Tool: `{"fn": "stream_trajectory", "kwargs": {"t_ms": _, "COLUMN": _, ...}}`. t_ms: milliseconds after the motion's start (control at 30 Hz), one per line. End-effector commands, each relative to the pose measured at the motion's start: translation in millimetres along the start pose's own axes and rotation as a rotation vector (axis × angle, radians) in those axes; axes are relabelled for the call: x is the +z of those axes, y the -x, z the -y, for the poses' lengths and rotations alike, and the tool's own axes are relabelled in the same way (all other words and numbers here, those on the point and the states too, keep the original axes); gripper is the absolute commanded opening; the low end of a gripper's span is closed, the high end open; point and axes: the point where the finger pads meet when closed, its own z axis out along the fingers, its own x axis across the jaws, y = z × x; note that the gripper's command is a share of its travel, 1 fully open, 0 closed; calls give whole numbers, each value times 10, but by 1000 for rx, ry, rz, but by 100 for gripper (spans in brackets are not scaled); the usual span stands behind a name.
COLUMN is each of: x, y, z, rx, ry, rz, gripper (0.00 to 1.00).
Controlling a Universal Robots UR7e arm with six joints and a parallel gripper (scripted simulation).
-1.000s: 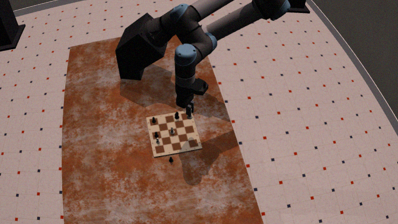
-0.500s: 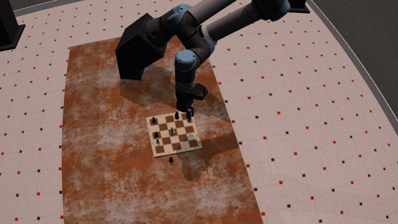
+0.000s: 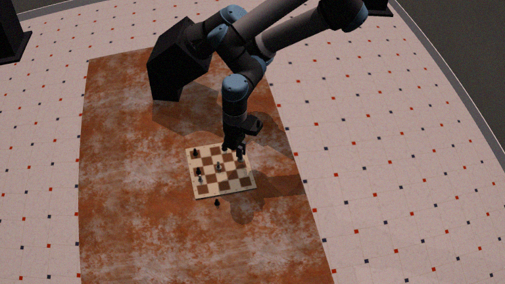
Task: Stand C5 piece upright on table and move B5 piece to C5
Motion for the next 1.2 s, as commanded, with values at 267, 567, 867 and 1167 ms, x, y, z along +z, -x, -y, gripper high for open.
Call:
{"fn": "stream_trajectory", "kwargs": {"t_ms": 267, "x": 201, "y": -32, "z": 7, "rx": 1, "ry": 0, "rz": -8, "gripper": 0}}
{"fn": "stream_trajectory", "kwargs": {"t_ms": 567, "x": 203, "y": -32, "z": 7, "rx": 1, "ry": 0, "rz": -8, "gripper": 0}}
{"fn": "stream_trajectory", "kwargs": {"t_ms": 867, "x": 203, "y": -32, "z": 7, "rx": 1, "ry": 0, "rz": -8, "gripper": 0}}
{"fn": "stream_trajectory", "kwargs": {"t_ms": 1167, "x": 203, "y": -32, "z": 7, "rx": 1, "ry": 0, "rz": -8, "gripper": 0}}
